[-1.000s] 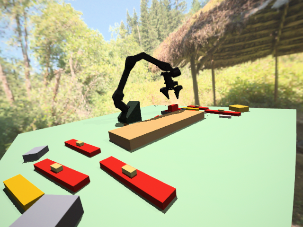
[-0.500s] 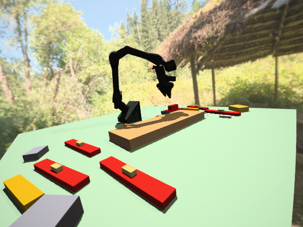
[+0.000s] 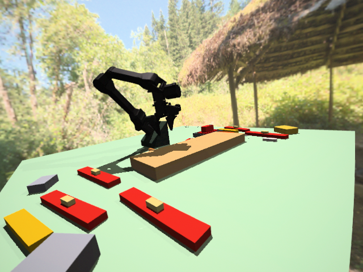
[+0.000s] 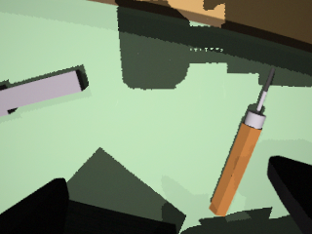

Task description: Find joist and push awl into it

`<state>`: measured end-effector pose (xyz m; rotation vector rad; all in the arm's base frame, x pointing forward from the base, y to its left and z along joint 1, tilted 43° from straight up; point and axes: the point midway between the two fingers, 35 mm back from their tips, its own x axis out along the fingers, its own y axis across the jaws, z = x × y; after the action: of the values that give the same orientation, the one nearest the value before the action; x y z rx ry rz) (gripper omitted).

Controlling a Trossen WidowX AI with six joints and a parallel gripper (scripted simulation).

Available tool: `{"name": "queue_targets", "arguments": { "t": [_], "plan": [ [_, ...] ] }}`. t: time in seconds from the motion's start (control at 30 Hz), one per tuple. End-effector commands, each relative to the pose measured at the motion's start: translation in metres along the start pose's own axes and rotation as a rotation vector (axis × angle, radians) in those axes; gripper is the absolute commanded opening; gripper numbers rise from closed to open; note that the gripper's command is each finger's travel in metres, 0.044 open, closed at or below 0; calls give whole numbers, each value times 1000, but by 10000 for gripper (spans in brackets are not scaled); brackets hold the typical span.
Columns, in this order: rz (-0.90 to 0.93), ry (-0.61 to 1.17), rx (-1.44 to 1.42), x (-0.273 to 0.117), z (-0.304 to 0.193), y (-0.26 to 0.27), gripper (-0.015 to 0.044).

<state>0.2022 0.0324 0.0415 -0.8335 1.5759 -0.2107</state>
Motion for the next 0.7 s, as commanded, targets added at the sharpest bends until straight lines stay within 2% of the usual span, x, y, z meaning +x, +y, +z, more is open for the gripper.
{"name": "queue_targets", "arguments": {
  "t": [0.0, 0.1, 0.67],
  "plan": [
    [-63, 61, 245, 22, -56, -37, 440],
    [-79, 73, 303, 27, -69, -44, 440],
    [-79, 73, 304, 26, -62, -51, 440]
  ]
}}
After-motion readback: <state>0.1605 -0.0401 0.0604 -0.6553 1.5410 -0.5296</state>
